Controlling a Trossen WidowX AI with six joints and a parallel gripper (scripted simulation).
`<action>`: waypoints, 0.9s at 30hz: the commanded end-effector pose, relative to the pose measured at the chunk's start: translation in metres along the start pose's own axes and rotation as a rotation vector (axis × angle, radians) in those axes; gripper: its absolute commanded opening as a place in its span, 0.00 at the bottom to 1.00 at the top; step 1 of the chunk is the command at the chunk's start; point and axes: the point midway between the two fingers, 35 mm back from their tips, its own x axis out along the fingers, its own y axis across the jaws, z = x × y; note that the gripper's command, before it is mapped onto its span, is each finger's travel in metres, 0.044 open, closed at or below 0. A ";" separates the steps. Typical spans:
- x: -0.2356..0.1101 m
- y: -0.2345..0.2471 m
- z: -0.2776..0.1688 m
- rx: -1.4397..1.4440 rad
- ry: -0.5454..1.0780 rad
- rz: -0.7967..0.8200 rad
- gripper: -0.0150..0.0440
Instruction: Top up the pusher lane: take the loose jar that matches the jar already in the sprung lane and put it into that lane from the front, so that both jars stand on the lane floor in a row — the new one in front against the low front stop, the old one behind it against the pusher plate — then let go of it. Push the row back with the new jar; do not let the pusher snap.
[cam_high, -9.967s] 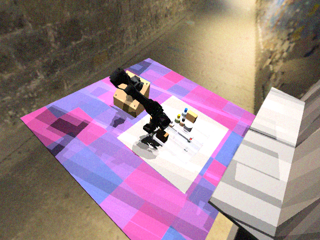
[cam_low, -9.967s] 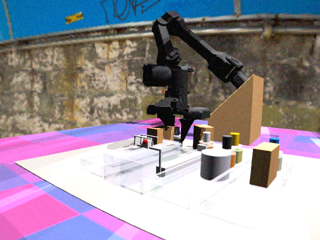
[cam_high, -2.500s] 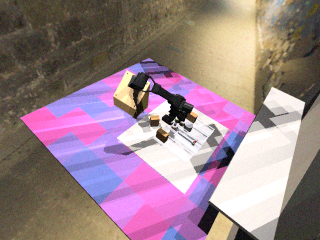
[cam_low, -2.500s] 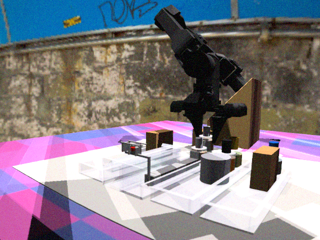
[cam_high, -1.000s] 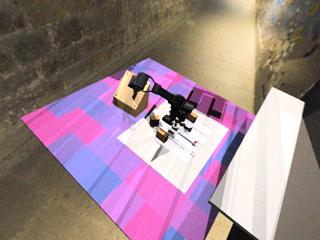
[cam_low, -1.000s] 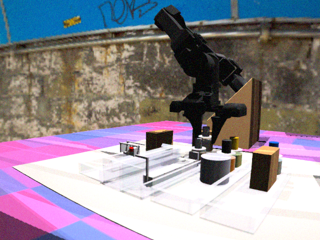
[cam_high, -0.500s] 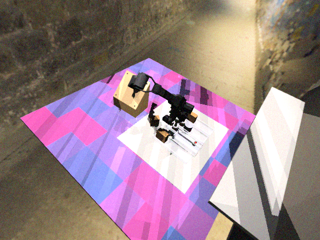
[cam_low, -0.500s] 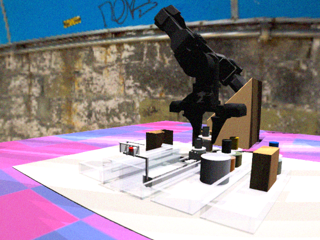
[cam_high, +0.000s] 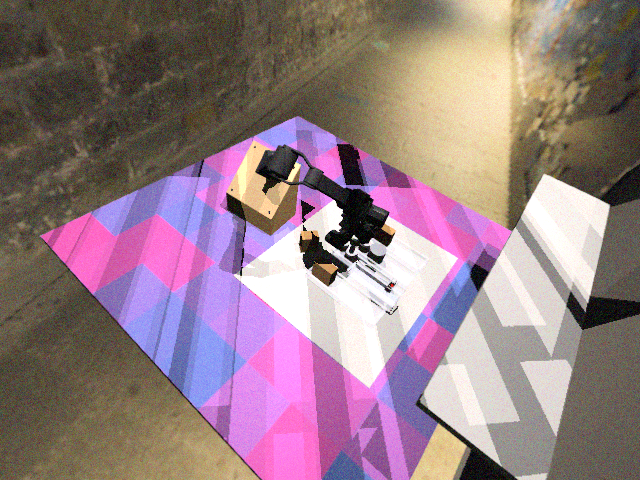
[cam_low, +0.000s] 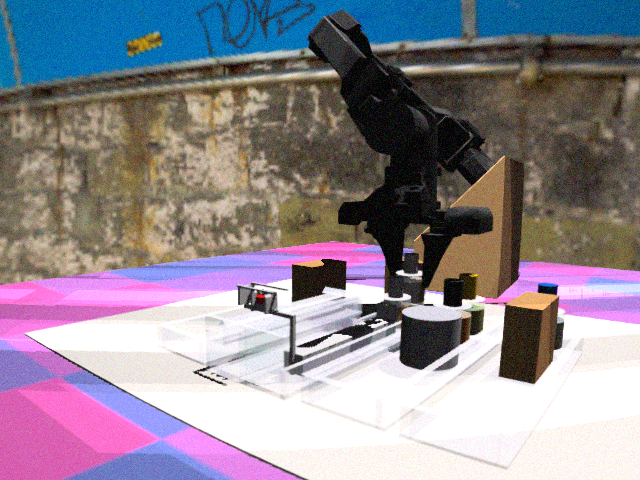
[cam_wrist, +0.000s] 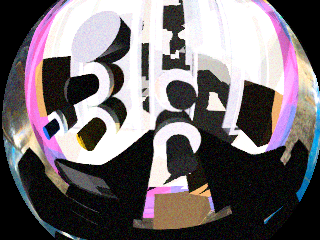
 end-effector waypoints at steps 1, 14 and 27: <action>-0.003 0.000 0.008 0.010 -0.022 0.001 0.25; -0.003 0.000 0.010 0.011 -0.022 0.001 0.25; 0.002 0.000 0.010 0.010 -0.022 0.001 0.25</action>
